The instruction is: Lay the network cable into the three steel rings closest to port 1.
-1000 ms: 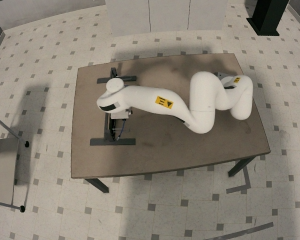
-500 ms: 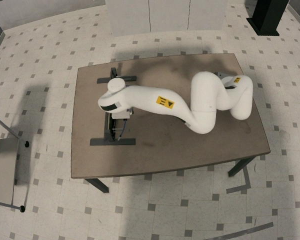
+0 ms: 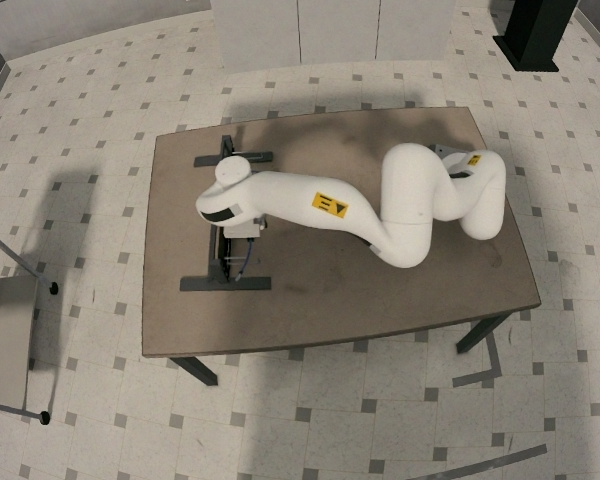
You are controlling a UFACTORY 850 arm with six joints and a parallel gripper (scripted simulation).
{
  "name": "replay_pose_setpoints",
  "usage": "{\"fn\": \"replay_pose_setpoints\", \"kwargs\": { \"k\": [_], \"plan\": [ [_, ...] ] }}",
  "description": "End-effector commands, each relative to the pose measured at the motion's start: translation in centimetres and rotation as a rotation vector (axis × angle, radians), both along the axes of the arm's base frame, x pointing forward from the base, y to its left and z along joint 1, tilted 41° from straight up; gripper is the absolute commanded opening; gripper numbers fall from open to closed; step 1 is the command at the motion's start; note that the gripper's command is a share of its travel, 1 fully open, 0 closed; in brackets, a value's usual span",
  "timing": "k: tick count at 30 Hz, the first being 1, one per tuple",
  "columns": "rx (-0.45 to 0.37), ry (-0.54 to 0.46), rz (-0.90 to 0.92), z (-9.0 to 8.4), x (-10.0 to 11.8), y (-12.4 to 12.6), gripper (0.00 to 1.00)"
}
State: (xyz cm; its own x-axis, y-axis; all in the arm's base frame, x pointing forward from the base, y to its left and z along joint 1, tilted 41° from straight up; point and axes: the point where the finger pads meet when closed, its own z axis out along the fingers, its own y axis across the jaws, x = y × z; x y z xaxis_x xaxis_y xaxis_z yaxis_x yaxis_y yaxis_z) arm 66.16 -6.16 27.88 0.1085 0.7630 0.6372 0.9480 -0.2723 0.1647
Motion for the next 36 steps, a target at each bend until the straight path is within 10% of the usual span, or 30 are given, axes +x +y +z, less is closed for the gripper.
{"fn": "replay_pose_setpoints", "kwargs": {
  "k": [1, 36],
  "plan": [
    [0.0, -0.002, -0.001, -0.1, 0.1, 0.1, 0.0],
    [0.0, -0.002, -0.001, -2.5, 1.1, 1.9, 0.0]
  ]
}}
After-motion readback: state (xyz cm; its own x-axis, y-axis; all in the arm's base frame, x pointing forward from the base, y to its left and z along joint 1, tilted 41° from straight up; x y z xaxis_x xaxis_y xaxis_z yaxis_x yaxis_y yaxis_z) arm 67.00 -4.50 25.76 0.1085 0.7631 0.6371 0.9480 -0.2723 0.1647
